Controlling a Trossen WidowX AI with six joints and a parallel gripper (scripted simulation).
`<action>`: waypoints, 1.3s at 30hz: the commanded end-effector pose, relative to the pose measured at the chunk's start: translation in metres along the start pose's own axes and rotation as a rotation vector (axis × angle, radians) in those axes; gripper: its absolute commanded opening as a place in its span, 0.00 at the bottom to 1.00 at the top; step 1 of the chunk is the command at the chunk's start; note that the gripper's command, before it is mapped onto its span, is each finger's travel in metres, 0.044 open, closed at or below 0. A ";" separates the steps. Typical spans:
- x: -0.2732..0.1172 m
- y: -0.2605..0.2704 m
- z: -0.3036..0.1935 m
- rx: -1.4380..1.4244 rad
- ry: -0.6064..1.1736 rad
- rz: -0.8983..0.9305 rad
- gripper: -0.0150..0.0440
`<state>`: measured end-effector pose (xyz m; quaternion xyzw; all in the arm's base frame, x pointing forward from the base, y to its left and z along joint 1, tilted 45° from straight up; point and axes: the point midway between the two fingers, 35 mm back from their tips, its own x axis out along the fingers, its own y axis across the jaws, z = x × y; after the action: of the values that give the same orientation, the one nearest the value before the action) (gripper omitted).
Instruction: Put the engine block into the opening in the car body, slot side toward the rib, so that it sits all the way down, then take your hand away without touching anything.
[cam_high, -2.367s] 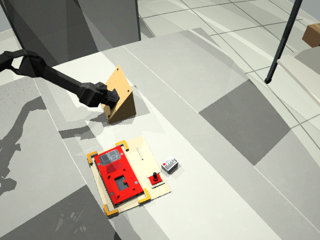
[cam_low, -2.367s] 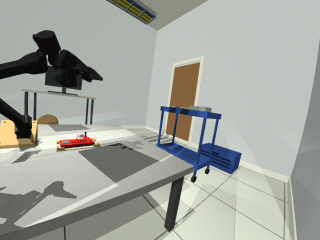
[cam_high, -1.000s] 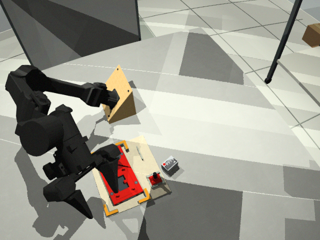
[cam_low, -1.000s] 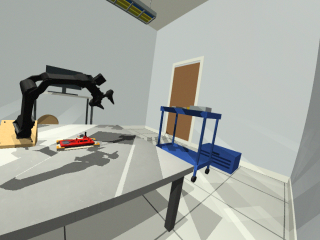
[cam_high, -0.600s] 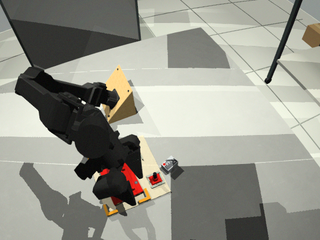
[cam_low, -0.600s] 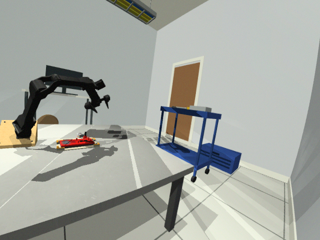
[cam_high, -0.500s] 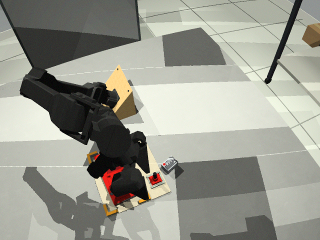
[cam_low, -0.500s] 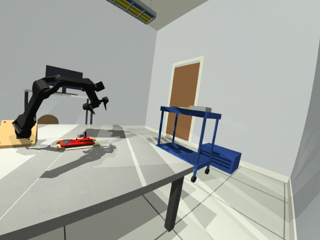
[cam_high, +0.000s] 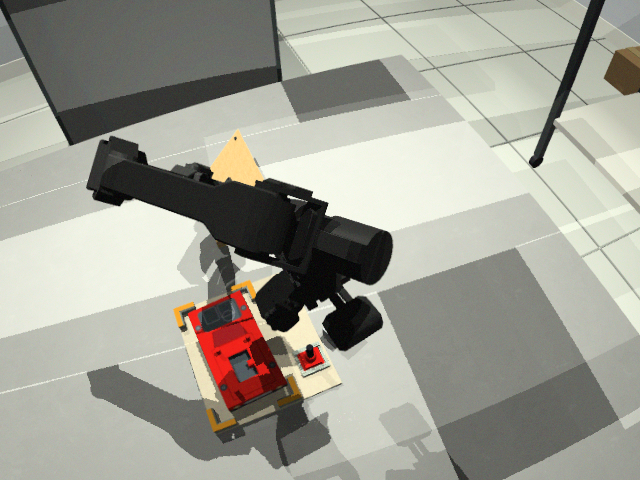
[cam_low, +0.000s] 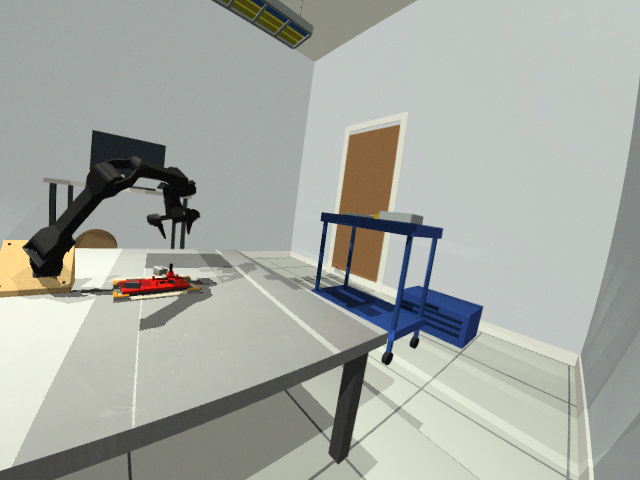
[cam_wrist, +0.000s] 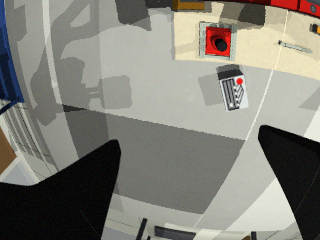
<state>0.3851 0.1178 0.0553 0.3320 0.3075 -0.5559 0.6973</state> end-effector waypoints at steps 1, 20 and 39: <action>0.014 -0.019 -0.018 -0.095 -0.039 -0.095 1.00; 0.097 -0.064 -0.017 -0.245 -0.117 -0.239 1.00; 0.120 -0.070 -0.017 -0.245 -0.118 -0.239 1.00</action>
<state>0.3426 0.0571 -0.0529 0.1804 0.3661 -0.6095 0.6797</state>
